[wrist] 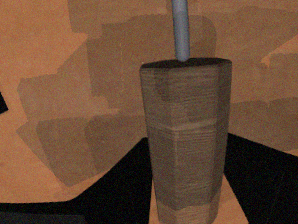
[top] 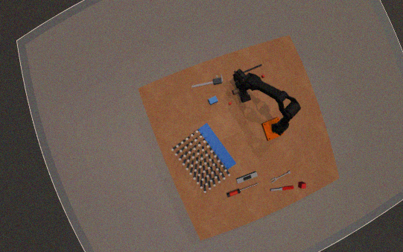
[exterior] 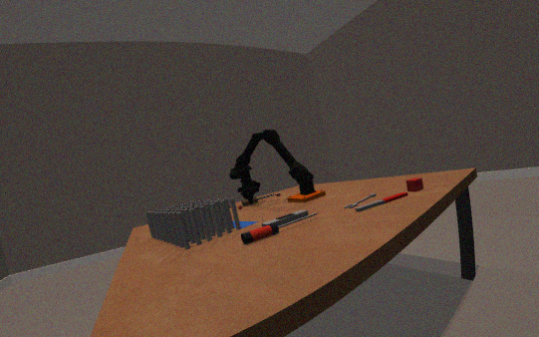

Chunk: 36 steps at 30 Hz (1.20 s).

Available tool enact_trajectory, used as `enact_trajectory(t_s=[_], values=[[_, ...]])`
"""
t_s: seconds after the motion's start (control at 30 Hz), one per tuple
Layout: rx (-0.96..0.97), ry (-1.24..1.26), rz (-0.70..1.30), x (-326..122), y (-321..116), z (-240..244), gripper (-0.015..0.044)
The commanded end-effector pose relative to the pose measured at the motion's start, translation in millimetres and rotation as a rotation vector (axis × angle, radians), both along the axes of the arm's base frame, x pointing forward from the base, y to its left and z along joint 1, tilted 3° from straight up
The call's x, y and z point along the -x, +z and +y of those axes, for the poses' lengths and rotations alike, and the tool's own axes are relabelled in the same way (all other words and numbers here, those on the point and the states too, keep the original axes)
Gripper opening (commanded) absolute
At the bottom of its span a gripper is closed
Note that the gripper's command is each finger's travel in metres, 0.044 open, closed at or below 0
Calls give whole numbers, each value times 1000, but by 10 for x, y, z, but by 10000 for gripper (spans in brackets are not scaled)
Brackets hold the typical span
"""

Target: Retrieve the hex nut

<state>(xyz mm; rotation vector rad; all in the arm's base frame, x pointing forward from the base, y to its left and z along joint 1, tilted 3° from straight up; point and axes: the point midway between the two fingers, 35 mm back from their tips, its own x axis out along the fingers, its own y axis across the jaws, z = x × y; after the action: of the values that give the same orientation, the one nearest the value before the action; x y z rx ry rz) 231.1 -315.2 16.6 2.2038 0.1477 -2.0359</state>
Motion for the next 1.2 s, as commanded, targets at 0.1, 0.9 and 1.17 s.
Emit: enact_trajectory(t_s=[0.1,0.9,1.17], values=[[2,0,-1,9,-56,15,0],[36,0,-26,9,-58,15,0],[50,0,-35,9,-58,15,0]])
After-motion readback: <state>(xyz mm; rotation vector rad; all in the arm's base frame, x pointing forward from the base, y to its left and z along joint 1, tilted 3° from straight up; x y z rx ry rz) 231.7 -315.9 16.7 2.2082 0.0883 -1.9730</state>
